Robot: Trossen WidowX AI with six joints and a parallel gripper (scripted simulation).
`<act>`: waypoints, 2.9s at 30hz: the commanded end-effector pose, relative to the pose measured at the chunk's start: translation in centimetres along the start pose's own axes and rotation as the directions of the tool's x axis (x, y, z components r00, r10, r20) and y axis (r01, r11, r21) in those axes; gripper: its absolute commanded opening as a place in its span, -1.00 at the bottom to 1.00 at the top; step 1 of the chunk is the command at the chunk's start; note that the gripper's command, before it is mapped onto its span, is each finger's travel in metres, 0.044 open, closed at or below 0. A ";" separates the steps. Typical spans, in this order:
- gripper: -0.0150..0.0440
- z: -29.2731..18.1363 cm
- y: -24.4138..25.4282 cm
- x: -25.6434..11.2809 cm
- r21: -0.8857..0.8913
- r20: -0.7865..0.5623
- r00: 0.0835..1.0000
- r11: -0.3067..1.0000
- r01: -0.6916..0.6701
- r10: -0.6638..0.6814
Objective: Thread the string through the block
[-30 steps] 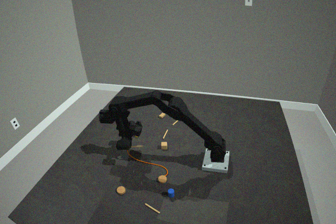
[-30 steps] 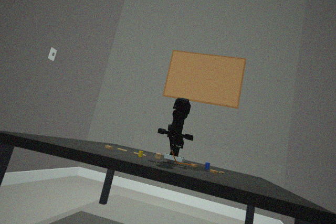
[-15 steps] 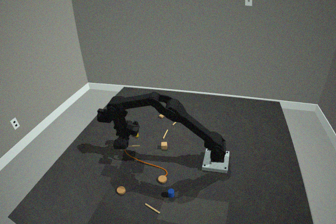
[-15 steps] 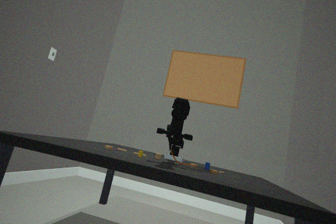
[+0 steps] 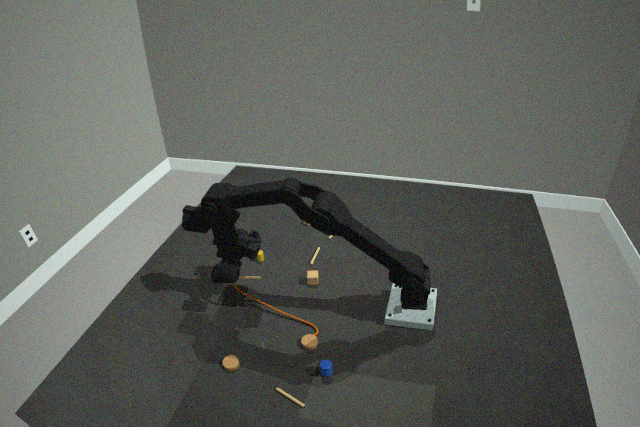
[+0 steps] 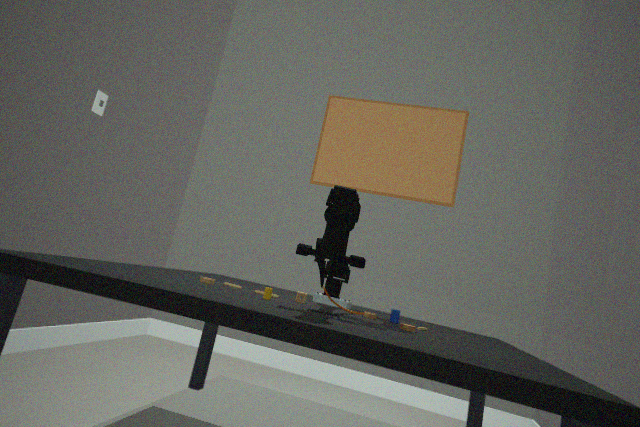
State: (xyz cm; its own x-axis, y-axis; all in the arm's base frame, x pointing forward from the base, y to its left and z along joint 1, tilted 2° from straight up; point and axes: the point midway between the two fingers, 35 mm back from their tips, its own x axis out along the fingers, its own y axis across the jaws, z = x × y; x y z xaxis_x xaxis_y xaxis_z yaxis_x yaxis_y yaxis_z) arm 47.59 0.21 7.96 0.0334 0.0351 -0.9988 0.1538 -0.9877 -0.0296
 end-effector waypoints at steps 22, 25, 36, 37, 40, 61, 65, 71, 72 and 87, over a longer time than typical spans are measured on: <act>-0.49 0.2 1.8 1.9 -0.003 -0.009 1.000 1.000 0.002 -0.002; -0.49 0.4 2.1 2.1 -0.003 -0.009 1.000 1.000 0.002 -0.002; -0.49 0.9 3.0 3.1 -0.003 -0.008 1.000 1.000 0.001 -0.001; -0.49 1.0 3.1 3.2 -0.003 -0.008 1.000 1.000 0.001 -0.001; -0.49 1.1 3.4 3.4 -0.003 -0.008 1.000 1.000 0.001 -0.001; -0.49 2.1 4.6 4.7 -0.003 -0.007 1.000 1.000 0.000 0.000; -0.49 2.5 4.7 4.7 -0.003 -0.006 1.000 1.000 0.000 0.000; -0.49 3.1 4.7 4.6 -0.003 -0.006 1.000 1.000 0.000 0.000; -0.49 3.2 4.8 4.6 -0.003 -0.006 1.000 1.000 0.000 0.000; -0.49 4.8 4.9 4.6 -0.003 -0.004 1.000 1.000 0.000 0.000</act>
State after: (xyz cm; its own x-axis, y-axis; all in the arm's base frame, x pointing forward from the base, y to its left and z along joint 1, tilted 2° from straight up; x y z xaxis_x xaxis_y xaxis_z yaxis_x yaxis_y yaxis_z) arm 44.22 -5.16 2.95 0.0362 0.0319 -0.9988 0.1534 -0.9878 -0.0260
